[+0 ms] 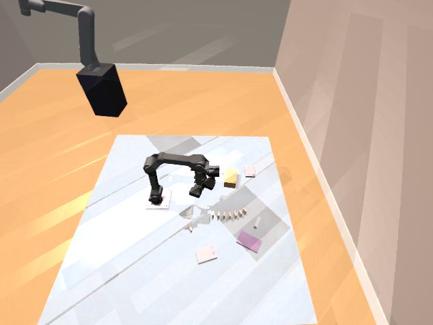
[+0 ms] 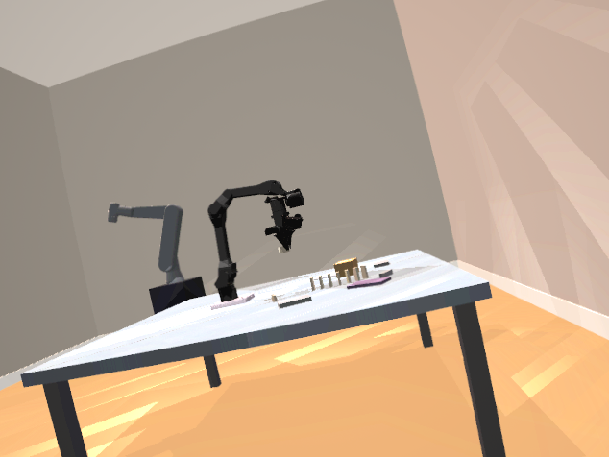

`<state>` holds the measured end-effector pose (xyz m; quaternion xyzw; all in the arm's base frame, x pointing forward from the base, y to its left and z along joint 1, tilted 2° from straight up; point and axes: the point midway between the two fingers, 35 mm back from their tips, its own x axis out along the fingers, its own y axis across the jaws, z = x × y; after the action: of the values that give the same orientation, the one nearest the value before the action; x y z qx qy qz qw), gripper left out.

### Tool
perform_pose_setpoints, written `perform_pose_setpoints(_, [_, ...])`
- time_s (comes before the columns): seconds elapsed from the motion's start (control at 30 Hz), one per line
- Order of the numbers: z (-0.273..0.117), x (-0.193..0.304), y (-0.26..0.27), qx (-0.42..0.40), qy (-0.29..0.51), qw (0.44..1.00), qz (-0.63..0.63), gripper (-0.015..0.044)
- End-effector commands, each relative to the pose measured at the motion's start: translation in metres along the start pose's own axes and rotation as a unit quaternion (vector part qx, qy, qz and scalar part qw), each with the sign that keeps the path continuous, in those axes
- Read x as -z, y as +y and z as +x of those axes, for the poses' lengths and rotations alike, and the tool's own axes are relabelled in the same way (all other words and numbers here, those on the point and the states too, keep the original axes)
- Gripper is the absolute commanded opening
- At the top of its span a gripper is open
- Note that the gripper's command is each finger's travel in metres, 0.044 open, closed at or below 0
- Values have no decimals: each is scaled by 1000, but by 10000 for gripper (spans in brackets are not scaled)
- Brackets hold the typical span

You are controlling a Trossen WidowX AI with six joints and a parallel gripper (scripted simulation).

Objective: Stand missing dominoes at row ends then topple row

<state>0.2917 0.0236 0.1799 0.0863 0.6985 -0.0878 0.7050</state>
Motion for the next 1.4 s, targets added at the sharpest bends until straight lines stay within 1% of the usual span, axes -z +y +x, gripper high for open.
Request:
perform_pose_setpoints(0.0, [5,39,35,-3,10,994,108,24])
perform_pose_setpoints(0.33, [7,37,36,-2,2,995,104,24])
perform_pose_setpoints(0.83, [42,3,58,34,-167,985,13,24])
perform_pose_setpoints(1.37, [57,-15,84,61,-340,937,-44,24])
